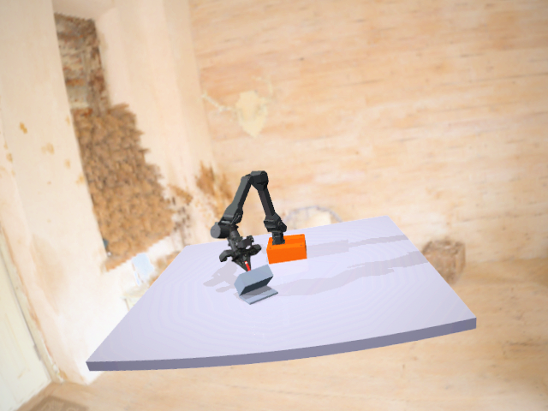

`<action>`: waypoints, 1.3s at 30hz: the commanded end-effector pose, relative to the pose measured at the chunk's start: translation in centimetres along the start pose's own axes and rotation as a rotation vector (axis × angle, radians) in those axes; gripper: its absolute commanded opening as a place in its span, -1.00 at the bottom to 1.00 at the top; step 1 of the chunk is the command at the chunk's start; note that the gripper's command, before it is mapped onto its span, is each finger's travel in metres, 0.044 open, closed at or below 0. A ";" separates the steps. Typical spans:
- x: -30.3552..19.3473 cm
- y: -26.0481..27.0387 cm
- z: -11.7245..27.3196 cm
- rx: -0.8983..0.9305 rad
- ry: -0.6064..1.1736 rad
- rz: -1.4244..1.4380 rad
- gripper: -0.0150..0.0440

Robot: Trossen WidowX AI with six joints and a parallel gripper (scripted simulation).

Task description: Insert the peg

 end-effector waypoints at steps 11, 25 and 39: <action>0.0 0.0 0.0 0.000 0.000 0.000 0.49; -0.2 -0.3 2.1 0.005 0.004 -0.002 1.00; -0.5 -0.5 5.0 0.011 0.007 -0.005 1.00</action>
Point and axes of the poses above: the point midway between the two fingers, 35 mm back from their tips, its own z axis back along the fingers, its own y axis across the jaws, x = y × z, the point moved 1 cm from there along z, back along the fingers, and after that the axes turned 6 degrees about z, right-handed, at the moved point
